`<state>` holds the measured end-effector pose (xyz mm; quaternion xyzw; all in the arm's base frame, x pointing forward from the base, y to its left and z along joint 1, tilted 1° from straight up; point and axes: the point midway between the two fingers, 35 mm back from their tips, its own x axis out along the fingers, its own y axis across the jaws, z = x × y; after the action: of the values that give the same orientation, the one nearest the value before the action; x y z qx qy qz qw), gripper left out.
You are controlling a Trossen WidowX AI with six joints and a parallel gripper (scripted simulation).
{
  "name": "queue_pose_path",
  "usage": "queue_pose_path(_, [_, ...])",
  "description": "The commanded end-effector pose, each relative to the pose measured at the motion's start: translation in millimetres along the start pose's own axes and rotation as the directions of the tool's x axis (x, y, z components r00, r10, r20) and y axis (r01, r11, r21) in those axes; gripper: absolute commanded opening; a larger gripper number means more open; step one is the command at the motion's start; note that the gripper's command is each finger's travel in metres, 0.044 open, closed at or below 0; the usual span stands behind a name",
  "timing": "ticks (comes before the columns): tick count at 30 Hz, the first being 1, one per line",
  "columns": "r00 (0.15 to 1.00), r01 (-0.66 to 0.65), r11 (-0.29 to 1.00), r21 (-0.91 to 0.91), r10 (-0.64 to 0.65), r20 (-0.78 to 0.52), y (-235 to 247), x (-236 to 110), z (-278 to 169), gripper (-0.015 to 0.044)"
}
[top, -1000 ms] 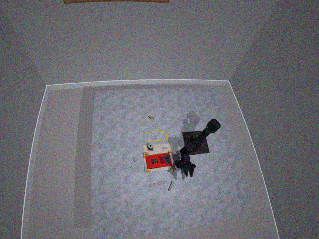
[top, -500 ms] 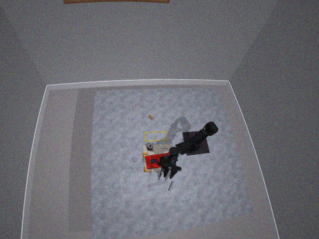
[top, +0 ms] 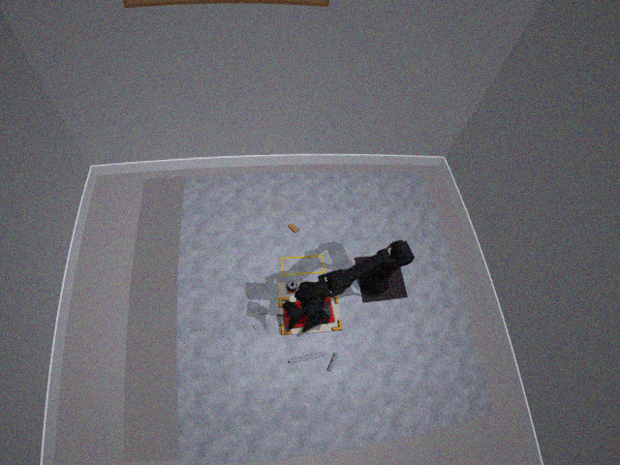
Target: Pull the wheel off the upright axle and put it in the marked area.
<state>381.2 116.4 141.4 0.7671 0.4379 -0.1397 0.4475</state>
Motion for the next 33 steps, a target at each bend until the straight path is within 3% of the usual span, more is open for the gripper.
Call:
queue_pose_path(1, [0.929,0.167,0.984,0.068,-0.18,0.323,22.7,-23.7,71.3,0.03])
queue_pose_path(9, [0.798,0.327,0.932,0.153,-0.36,0.483,24.5,-62.6,112.6,0.03])
queue_pose_path(18, [0.617,0.499,0.826,0.26,-0.55,0.563,19.3,-115.0,141.5,0.03])
queue_pose_path(33, [0.612,0.504,0.823,0.262,-0.554,0.565,21.7,-115.7,143.5,0.03])
